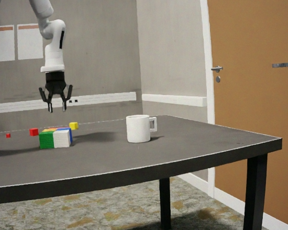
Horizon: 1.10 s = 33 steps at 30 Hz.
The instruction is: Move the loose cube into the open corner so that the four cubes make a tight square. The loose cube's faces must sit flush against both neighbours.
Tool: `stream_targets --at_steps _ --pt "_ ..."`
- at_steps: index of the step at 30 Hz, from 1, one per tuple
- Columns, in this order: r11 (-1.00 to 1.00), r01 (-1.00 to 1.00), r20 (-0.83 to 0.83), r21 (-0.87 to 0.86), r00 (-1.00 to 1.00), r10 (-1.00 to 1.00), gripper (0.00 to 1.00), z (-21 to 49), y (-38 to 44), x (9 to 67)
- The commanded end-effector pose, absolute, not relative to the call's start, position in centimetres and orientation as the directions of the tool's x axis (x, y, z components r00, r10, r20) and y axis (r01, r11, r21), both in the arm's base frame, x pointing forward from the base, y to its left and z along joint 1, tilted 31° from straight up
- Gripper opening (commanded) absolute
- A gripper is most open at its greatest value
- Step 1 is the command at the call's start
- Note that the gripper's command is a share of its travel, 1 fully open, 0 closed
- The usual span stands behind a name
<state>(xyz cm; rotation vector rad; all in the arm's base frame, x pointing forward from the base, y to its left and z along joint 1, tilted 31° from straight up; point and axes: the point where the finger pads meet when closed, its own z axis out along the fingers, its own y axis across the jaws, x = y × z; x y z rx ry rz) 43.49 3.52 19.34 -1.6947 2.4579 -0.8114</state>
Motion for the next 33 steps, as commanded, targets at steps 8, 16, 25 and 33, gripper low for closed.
stream_targets --at_steps 8,16,25,33 --pt "0.263 -0.857 0.251 -0.442 -0.4 -0.881 0.56 18.4 3.0 43.8" --pt "0.263 -0.857 0.251 -0.442 -0.4 -0.881 0.56 16.7 2.3 44.5" --pt "0.263 -0.857 0.251 -0.442 -0.4 -0.881 0.56 14.9 1.5 45.1" --pt "0.263 -0.857 0.251 -0.442 -0.4 -0.881 0.56 13.1 0.7 45.8"
